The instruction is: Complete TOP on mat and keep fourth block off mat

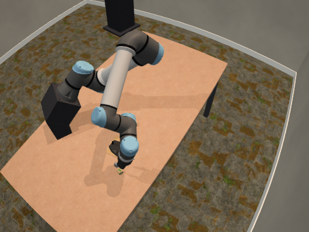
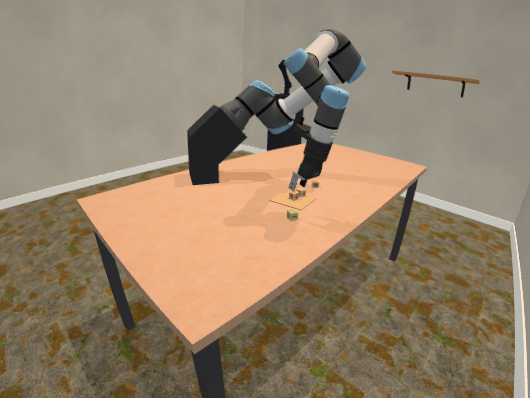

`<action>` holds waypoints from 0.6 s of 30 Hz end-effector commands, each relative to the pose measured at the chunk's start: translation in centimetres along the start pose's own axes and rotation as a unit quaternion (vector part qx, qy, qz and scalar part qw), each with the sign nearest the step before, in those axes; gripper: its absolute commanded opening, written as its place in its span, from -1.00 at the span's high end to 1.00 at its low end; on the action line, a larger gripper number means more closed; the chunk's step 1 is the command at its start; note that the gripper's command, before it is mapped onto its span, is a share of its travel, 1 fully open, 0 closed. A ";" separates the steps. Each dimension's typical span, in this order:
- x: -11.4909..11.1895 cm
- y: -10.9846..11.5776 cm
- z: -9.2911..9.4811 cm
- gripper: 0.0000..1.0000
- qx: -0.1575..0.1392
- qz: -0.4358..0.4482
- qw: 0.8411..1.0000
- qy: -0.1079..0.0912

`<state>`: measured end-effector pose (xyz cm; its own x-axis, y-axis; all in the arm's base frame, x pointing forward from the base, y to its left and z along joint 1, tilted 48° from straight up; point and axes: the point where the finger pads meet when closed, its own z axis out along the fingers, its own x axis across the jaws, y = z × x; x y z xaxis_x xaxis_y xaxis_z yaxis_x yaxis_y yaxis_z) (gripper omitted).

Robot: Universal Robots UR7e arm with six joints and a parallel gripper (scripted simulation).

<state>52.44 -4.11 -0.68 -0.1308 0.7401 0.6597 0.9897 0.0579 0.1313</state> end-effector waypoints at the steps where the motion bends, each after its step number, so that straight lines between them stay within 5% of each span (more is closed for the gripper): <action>1: 1.9 -0.3 -0.7 -1.00 -0.007 0.020 1.000 -0.002; 7: 4.6 -0.8 -1.4 -1.00 -0.017 0.049 0.999 -0.002; 18: 14.8 -4.0 -3.0 -1.00 -0.057 0.166 0.984 0.004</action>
<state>47.97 2.58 8.64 0.1279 0.7209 0.6812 0.9809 -0.1936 0.0207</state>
